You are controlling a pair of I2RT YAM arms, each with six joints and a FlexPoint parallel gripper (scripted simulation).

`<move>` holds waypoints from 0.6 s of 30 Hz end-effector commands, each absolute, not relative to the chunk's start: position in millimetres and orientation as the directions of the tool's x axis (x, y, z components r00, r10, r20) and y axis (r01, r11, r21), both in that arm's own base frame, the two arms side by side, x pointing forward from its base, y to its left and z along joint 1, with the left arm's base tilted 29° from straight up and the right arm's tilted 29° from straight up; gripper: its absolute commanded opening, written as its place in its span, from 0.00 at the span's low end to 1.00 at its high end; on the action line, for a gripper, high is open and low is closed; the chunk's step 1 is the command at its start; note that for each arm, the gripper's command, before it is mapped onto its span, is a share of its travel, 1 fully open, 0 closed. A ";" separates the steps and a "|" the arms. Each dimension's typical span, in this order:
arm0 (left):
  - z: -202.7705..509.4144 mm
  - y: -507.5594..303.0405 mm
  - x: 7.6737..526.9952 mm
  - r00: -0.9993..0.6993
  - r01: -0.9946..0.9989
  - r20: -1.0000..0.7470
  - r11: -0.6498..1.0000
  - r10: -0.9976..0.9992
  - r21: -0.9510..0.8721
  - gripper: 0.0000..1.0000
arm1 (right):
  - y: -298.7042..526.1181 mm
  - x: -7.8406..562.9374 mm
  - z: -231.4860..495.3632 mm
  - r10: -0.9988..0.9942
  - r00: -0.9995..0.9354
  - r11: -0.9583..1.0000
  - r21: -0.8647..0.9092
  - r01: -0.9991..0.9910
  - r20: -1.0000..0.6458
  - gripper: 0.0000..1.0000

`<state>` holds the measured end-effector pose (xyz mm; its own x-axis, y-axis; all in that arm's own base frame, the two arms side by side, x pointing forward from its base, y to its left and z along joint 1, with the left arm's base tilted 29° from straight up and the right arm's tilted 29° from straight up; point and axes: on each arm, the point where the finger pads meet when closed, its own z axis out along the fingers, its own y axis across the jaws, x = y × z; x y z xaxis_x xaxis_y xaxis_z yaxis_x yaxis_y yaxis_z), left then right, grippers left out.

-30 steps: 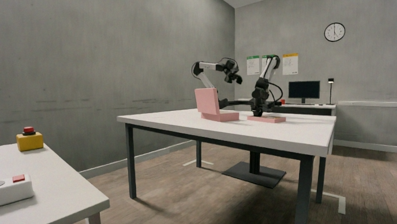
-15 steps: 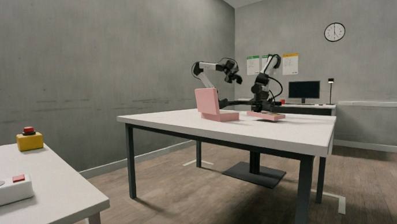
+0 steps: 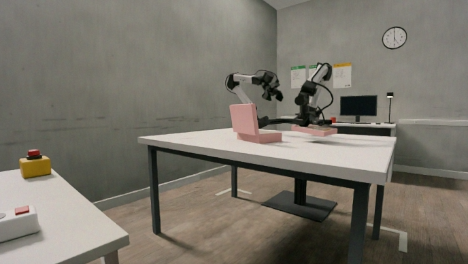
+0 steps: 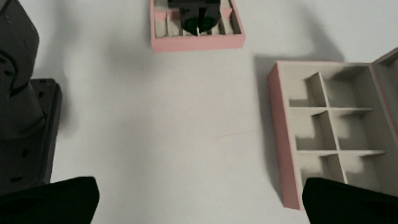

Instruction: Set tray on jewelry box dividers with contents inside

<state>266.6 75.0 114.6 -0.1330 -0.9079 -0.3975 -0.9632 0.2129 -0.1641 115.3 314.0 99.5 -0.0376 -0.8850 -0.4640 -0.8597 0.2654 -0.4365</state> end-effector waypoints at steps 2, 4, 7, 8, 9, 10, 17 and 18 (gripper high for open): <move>154.2 58.3 275.7 -0.017 -0.955 -0.450 0.148 -0.893 -0.256 0.00 | 291.3 130.3 108.8 -0.904 -0.004 0.178 -0.368 -0.913 -0.427 1.00; 152.1 51.3 280.9 -0.010 -0.954 -0.453 0.145 -0.892 -0.263 0.00 | 286.3 135.0 110.6 -0.905 -0.005 0.172 -0.355 -0.919 -0.426 1.00; 146.7 34.5 287.9 -0.011 -0.955 -0.460 0.146 -0.888 -0.260 0.00 | 274.0 145.0 114.9 -0.903 -0.010 0.165 -0.326 -0.931 -0.429 1.00; 143.2 23.1 291.0 -0.017 -0.955 -0.465 0.152 -0.885 -0.254 0.00 | 265.2 151.0 117.0 -0.902 -0.014 0.162 -0.308 -0.937 -0.432 1.00; 139.5 10.1 295.8 -0.024 -0.954 -0.470 0.160 -0.882 -0.252 0.00 | 256.0 157.3 120.3 -0.898 -0.019 0.162 -0.291 -0.943 -0.439 1.00; 135.6 -3.4 300.4 -0.033 -0.953 -0.476 0.171 -0.879 -0.249 0.00 | 246.9 163.5 124.7 -0.893 -0.023 0.164 -0.276 -0.947 -0.450 1.00; 110.7 -84.5 326.6 -0.113 -0.946 -0.516 0.252 -0.849 -0.206 0.00 | 191.1 190.5 153.4 -0.836 -0.046 0.209 -0.240 -0.948 -0.547 1.00; 107.6 -94.6 329.9 -0.123 -0.944 -0.521 0.262 -0.844 -0.200 0.00 | 183.4 193.1 157.4 -0.826 -0.049 0.221 -0.243 -0.944 -0.561 1.00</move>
<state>318.0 -79.7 100.0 -0.2016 -0.8572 -0.4739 -0.9317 0.3170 -0.1771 210.5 193.8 153.5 -0.1566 -0.8267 -0.5404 -0.8749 0.3700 -0.3126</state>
